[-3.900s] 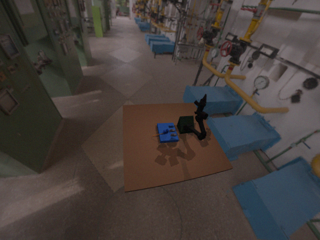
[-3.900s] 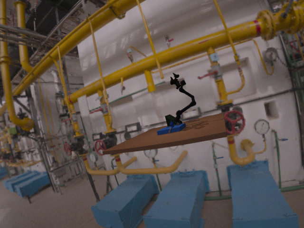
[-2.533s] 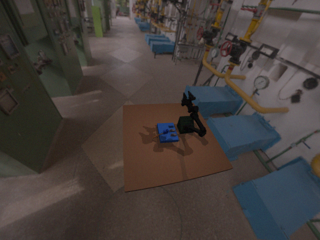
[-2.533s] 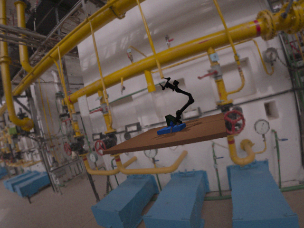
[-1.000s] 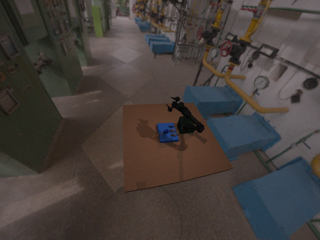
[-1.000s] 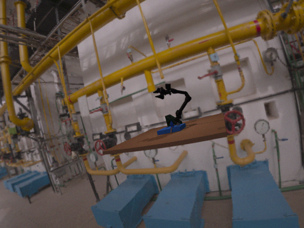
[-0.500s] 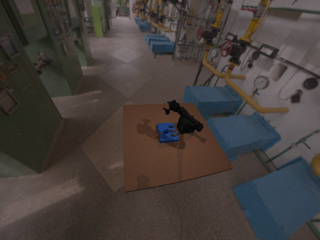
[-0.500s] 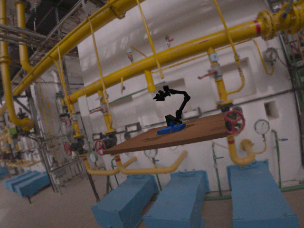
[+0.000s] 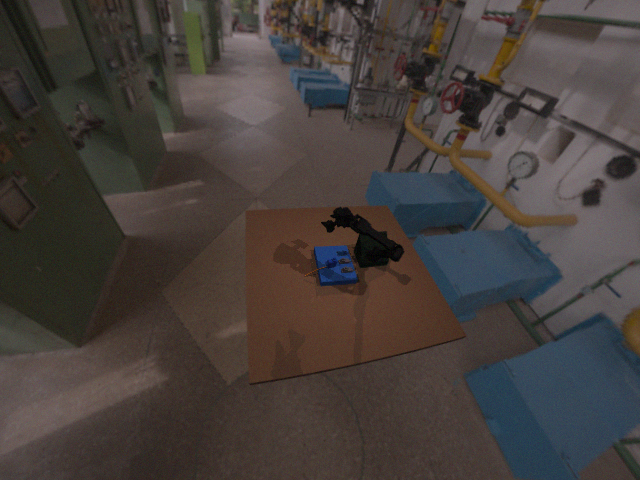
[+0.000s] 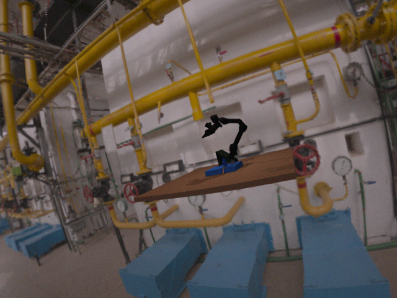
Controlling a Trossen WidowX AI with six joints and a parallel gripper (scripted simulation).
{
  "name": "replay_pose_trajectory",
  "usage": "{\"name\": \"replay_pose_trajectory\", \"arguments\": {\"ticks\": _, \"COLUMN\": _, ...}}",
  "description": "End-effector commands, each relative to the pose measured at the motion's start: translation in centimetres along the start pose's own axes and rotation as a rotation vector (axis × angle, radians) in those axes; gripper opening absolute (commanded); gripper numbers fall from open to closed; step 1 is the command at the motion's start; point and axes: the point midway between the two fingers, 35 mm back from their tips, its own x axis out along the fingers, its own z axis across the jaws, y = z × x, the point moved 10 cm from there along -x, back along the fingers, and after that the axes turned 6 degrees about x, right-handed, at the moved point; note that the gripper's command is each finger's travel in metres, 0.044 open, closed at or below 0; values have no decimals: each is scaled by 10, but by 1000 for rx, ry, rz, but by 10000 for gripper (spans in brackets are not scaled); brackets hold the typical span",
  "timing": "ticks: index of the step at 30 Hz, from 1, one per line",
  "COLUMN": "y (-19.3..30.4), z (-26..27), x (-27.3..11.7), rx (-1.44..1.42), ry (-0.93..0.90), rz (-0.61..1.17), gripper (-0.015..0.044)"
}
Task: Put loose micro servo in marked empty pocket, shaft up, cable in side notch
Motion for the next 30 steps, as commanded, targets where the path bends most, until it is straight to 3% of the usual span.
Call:
{"name": "replay_pose_trajectory", "arguments": {"ticks": 1, "y": 6, "z": 4, "x": 5, "rx": 96, "ry": -1, "rz": 60, "gripper": 440}}
{"name": "replay_pose_trajectory", "arguments": {"ticks": 30, "y": 61, "z": 20, "x": 43, "rx": 864, "ry": 263, "rz": 473, "gripper": 440}}
